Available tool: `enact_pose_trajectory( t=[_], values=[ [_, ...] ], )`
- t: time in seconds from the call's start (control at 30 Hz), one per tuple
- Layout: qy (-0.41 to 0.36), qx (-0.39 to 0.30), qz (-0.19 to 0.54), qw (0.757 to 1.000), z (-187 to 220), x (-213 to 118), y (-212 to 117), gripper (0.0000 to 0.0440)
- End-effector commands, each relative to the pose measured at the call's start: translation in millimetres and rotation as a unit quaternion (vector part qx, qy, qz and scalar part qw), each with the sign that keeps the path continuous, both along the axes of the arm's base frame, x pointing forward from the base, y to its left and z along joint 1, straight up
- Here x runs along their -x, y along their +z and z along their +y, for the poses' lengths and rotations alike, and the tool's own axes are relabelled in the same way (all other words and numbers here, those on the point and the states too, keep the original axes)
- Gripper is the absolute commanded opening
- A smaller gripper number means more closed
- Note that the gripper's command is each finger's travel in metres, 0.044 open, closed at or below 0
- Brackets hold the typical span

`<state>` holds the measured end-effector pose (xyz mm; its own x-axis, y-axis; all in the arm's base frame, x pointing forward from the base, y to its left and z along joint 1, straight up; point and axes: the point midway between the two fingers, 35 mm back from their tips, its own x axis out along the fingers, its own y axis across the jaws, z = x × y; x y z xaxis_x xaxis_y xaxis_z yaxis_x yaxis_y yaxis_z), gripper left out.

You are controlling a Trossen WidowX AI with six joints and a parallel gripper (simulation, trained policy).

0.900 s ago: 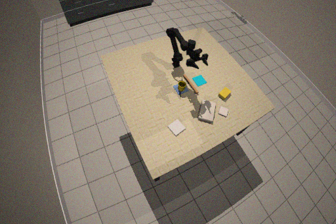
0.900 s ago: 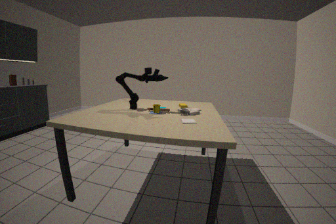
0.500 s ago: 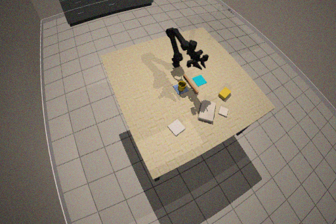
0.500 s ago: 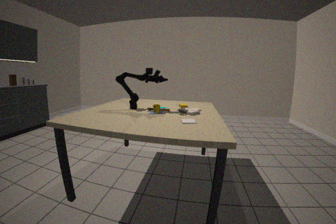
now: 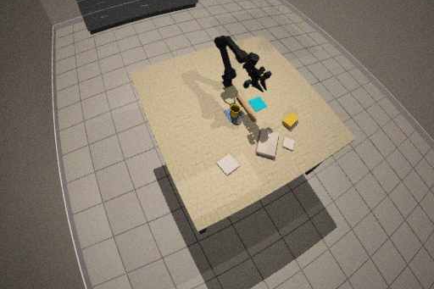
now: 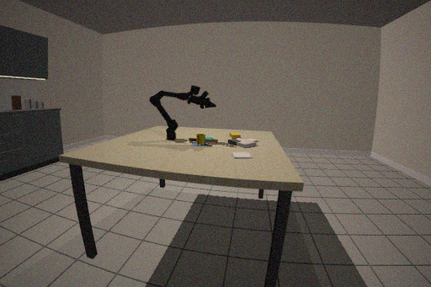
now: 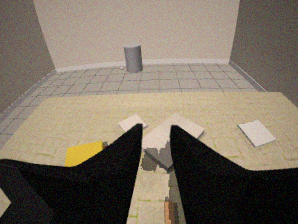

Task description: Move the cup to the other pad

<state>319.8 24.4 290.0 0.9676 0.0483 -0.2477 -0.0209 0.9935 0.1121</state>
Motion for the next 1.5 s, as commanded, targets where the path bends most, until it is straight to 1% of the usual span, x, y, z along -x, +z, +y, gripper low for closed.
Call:
enact_pose_trajectory(
  t=[0.0, 0.3, 0.73, 1.1, 1.47],
  values=[
    [0.006, -0.01, 0.027, 1.0, 4.9, -0.6, -3.3, 0.0096],
    [0.009, -0.023, 0.1, 0.995, 12.3, -0.2, -14.8, 0.009],
    [0.003, -0.025, 0.207, 0.978, 16.2, 4.5, -31.7, 0.0109],
    [-0.006, -0.009, 0.294, 0.956, 13.1, 11.7, -46.0, 0.0122],
    [-0.012, 0.016, 0.378, 0.925, 5.1, 21.4, -58.7, 0.0129]
  ],
)
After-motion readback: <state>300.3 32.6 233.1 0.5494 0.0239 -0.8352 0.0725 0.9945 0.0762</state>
